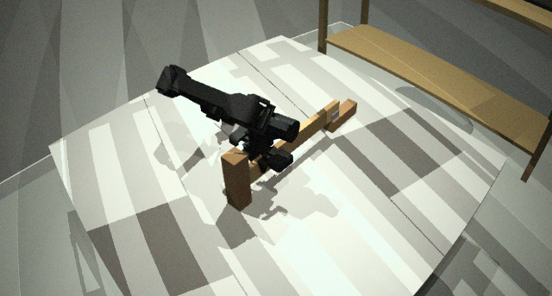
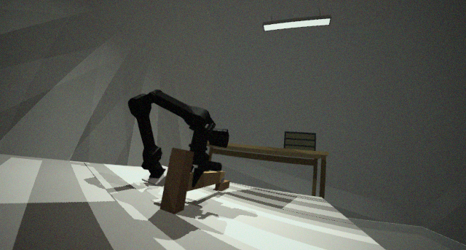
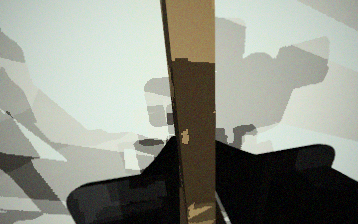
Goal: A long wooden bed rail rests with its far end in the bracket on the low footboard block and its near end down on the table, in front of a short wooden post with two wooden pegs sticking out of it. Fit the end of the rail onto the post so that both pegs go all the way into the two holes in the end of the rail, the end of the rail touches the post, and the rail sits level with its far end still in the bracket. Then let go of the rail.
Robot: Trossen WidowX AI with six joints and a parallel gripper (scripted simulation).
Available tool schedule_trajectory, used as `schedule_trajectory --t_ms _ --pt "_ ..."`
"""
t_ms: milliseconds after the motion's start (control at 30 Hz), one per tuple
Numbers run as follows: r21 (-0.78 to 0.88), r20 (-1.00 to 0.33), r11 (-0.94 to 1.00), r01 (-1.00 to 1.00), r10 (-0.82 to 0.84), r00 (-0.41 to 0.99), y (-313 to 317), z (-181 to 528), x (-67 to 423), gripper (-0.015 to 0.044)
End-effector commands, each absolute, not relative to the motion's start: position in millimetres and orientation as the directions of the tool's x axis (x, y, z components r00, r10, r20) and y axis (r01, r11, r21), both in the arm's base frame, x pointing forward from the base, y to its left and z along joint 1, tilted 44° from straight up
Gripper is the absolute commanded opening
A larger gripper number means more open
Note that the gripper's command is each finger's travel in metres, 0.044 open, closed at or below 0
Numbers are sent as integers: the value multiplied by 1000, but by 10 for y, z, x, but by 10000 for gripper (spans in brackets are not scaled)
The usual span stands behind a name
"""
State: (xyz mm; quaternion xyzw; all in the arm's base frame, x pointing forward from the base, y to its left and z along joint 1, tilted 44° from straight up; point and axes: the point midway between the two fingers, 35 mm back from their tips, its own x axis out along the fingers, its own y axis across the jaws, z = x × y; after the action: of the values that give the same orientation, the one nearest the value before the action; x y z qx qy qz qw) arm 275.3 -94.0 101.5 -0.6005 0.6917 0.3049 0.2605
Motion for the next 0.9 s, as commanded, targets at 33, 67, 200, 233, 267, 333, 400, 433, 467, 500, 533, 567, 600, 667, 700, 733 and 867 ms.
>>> schedule_trajectory --t_ms 33,67,200,233,267,333,400,433,467,500,533,567,600,667,700,733,867 --pt "102 -727 86 -991 -674 -133 -944 1059 2766 0" --pt "102 -727 86 -991 -674 -133 -946 1061 2766 0" --pt "102 -727 86 -991 -674 -133 -955 1071 2766 0" --pt "102 -727 86 -991 -674 -133 -957 1073 2766 0" --pt "102 -727 86 -991 -674 -133 -960 1075 2767 0" --pt "102 -727 86 -991 -674 -133 -964 1080 2767 0" --pt "102 -727 86 -991 -674 -133 -968 1085 2767 0" --pt "102 -727 86 -991 -674 -133 -971 1087 2767 0" --pt "102 -727 86 -991 -674 -133 -973 1090 2767 0" --pt "102 -727 86 -991 -674 -133 -975 1092 2767 0" --pt "102 -727 86 -991 -674 -133 -977 1094 2767 0" --pt "102 -727 86 -991 -674 -133 -980 1096 2767 0" --pt "102 -727 86 -991 -674 -133 -982 1099 2767 0" --pt "102 -727 86 -991 -674 -133 -987 1103 2767 0" --pt "109 -727 93 -990 -672 -143 -988 1062 2753 26" --pt "109 -727 93 -990 -672 -143 -988 1062 2753 53" --pt "109 -727 93 -990 -672 -143 -988 1062 2753 157"
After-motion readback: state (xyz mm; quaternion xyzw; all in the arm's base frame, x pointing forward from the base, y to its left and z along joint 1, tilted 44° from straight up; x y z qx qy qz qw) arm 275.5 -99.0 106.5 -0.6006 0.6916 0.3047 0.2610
